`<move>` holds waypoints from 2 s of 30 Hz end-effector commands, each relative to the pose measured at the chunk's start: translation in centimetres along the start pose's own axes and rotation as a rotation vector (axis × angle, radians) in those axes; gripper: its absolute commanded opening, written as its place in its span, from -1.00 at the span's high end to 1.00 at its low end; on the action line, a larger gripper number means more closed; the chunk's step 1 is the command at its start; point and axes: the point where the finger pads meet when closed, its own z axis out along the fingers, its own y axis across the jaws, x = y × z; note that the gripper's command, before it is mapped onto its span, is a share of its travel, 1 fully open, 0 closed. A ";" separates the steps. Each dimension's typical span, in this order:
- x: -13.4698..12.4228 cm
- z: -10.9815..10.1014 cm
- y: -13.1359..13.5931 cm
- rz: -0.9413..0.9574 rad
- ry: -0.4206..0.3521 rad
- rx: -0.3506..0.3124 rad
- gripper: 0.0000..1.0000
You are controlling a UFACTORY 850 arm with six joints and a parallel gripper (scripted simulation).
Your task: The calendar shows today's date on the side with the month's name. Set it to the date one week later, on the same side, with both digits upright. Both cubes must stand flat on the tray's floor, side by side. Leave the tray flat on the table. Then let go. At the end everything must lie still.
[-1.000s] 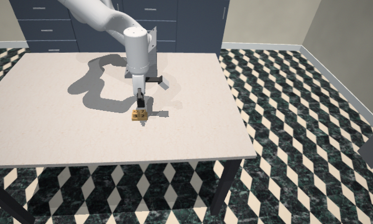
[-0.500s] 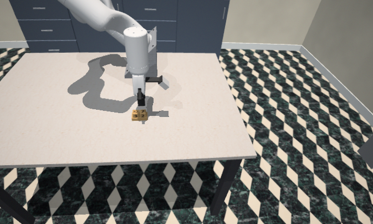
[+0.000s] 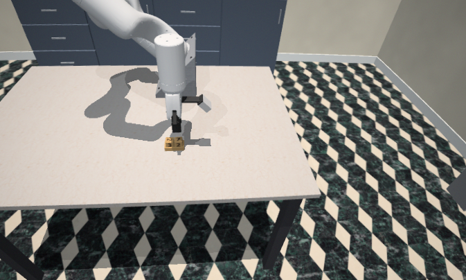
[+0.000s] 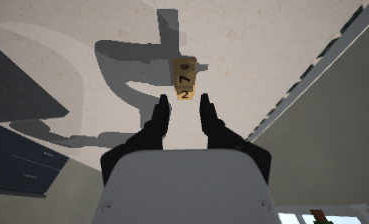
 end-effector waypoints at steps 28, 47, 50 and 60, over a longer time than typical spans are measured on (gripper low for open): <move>0.0 1.2 0.1 0.000 0.001 -0.001 0.05; 0.0 3.8 0.1 0.000 0.001 -0.001 0.05; 0.0 4.1 0.1 0.000 0.001 -0.001 0.05; 0.0 4.9 0.1 0.000 0.001 -0.001 0.05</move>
